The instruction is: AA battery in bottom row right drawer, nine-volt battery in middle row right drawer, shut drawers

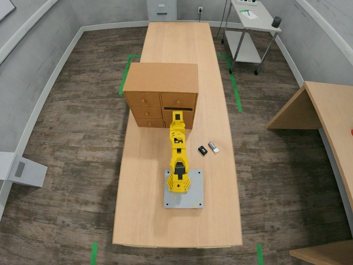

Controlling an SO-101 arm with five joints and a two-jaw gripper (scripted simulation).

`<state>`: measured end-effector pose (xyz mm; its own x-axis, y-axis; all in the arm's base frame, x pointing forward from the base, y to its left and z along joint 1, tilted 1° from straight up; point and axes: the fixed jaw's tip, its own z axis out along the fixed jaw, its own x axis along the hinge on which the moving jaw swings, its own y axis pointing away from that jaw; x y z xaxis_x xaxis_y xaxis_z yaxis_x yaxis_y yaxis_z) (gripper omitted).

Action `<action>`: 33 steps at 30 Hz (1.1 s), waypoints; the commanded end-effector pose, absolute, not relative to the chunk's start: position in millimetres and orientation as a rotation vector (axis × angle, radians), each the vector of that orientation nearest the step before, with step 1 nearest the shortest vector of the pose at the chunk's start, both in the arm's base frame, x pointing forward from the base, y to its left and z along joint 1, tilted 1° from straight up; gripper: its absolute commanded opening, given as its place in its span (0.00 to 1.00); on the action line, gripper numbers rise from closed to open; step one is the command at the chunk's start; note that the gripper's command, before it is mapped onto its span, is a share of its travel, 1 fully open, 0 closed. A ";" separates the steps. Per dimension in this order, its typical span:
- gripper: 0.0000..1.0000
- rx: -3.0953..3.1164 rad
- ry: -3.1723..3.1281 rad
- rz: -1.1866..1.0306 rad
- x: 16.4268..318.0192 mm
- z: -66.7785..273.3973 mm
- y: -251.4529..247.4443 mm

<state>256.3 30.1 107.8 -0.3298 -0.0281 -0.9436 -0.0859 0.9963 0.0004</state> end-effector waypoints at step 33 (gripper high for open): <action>0.00 -0.092 1.907 0.064 242.0 107.8 30.9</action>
<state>246.1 29.5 107.7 -0.3312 -0.0283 -0.9431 -0.0872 0.9962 0.0007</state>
